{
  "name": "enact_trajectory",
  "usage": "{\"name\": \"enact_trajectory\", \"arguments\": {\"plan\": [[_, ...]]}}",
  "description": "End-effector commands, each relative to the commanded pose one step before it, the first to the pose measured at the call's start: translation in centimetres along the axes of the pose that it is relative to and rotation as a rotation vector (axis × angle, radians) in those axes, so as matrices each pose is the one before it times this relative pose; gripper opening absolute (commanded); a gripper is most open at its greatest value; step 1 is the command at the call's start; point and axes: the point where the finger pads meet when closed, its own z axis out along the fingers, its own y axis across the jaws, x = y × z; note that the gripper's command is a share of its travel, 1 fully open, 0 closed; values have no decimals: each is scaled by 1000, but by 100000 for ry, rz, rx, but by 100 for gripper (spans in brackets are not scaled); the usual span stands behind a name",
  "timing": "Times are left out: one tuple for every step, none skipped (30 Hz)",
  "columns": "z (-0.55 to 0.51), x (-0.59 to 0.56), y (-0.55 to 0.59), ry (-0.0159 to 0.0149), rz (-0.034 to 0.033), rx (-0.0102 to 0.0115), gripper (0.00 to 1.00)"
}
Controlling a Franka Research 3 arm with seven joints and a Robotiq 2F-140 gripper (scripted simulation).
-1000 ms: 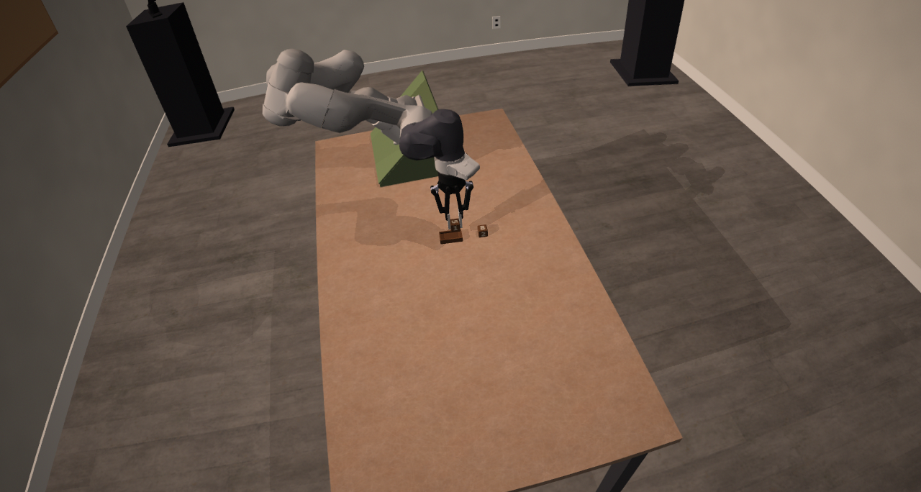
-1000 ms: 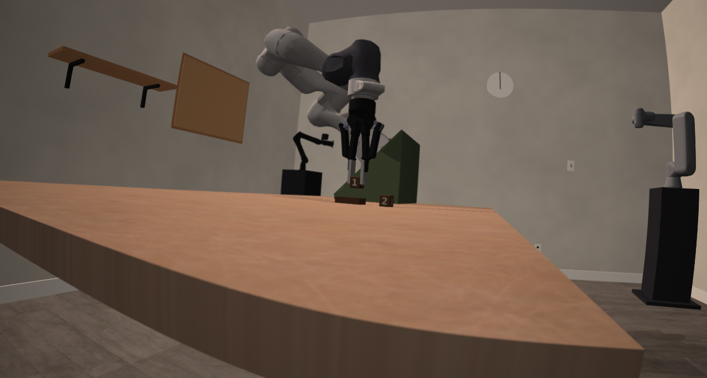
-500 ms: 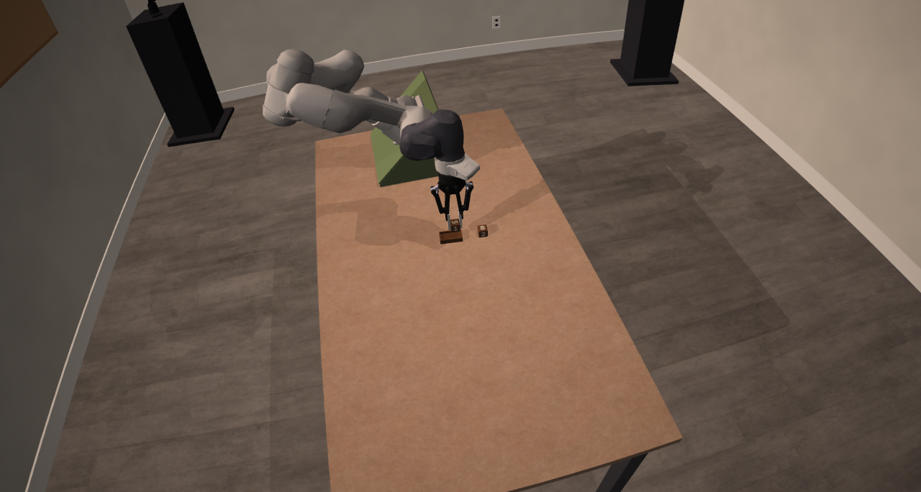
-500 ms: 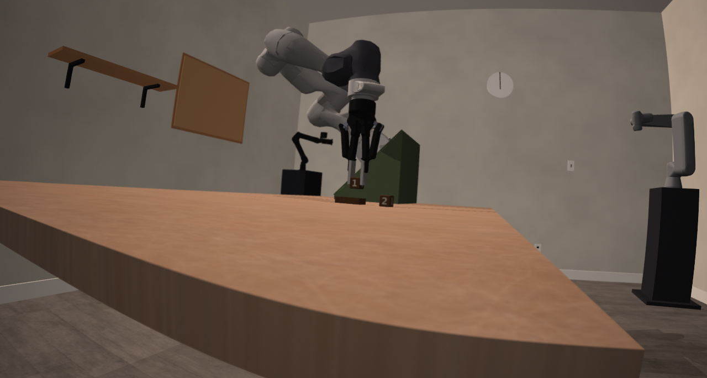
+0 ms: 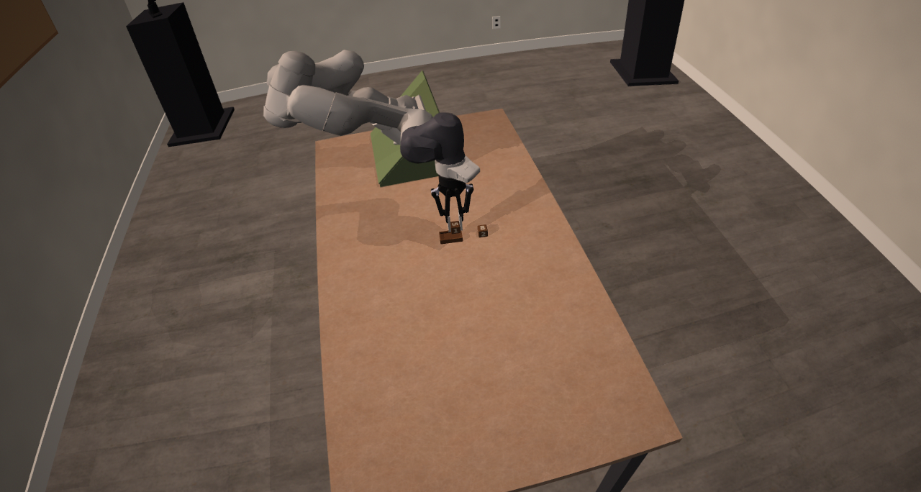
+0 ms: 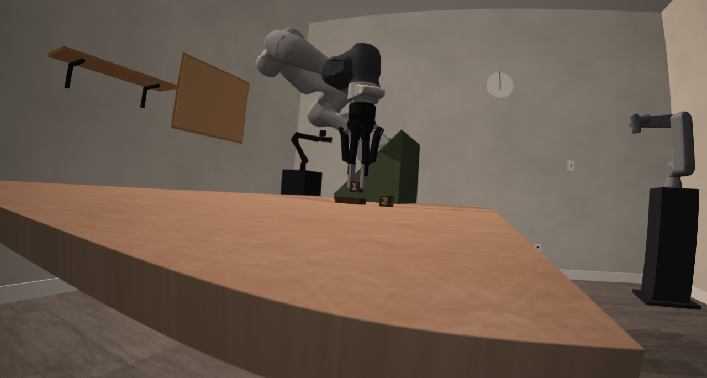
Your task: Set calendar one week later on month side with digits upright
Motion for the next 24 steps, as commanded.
{"name": "enact_trajectory", "arguments": {"plan": [[395, 166, -83, 127, 1127, 446, 16], [88, 0, 0, 0, 0, 0, 16], [85, 0, 0, 0, 0, 0, 16], [81, 0, 0, 0, 0, 0, 16], [77, 0, 0, 0, 0, 0, 16], [72, 0, 0, 0, 0, 0, 16], [67, 0, 0, 0, 0, 0, 16], [62, 0, 0, 0, 0, 0, 16], [56, 0, 0, 0, 0, 0, 16], [50, 0, 0, 0, 0, 0, 16], [0, 0, 0, 0, 0, 0, 16], [0, 0, 0, 0, 0, 0, 16], [44, 0, 0, 0, 0, 0, 16], [38, 0, 0, 0, 0, 0, 16], [32, 0, 0, 0, 0, 0, 16], [27, 0, 0, 0, 0, 0, 16], [21, 0, 0, 0, 0, 0, 16], [16, 0, 0, 0, 0, 0, 16], [11, 0, 0, 0, 0, 0, 16], [7, 0, 0, 0, 0, 0, 16], [4, 0, 0, 0, 0, 0, 16], [1, 0, 0, 0, 0, 0, 16], [0, 0, 0, 0, 0, 0, 16], [0, 0, 0, 0, 0, 0, 16]]}}
